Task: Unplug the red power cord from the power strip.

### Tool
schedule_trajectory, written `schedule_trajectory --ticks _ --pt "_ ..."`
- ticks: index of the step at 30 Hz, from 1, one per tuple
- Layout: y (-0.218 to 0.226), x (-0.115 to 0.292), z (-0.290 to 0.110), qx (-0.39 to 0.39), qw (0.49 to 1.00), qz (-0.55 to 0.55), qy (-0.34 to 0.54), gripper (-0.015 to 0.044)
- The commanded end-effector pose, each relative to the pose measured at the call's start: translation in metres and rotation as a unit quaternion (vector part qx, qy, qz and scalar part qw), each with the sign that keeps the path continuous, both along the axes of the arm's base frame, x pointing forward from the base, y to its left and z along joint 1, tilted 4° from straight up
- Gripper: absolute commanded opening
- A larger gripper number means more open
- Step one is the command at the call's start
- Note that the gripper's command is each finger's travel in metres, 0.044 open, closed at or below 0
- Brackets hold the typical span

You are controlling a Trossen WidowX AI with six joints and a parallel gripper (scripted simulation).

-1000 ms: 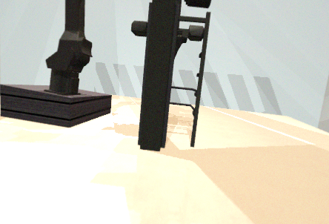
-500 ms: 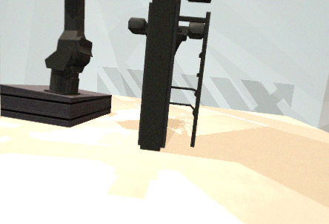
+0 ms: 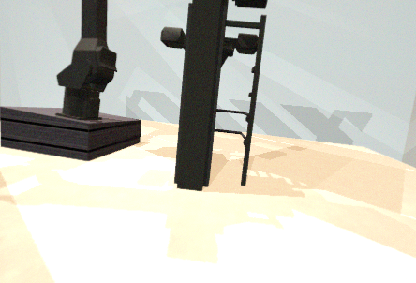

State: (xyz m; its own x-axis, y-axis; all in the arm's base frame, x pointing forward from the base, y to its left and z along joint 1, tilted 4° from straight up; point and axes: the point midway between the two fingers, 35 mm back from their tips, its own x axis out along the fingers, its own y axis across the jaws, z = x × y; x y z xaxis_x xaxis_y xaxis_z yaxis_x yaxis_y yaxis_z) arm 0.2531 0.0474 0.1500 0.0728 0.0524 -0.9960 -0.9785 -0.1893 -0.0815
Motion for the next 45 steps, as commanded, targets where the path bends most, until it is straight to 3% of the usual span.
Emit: schedule_trajectory --ticks 1,10,41,45 --pt "0.000 0.000 0.001 0.000 1.000 0.000 0.000 0.0055" --pt "0.000 0.000 0.001 0.000 1.000 0.000 0.000 0.0000" --pt "0.046 -0.008 0.003 0.003 1.000 0.001 0.000 0.0000" --pt "0.040 -0.007 0.001 0.004 1.000 0.002 0.000 0.0105"
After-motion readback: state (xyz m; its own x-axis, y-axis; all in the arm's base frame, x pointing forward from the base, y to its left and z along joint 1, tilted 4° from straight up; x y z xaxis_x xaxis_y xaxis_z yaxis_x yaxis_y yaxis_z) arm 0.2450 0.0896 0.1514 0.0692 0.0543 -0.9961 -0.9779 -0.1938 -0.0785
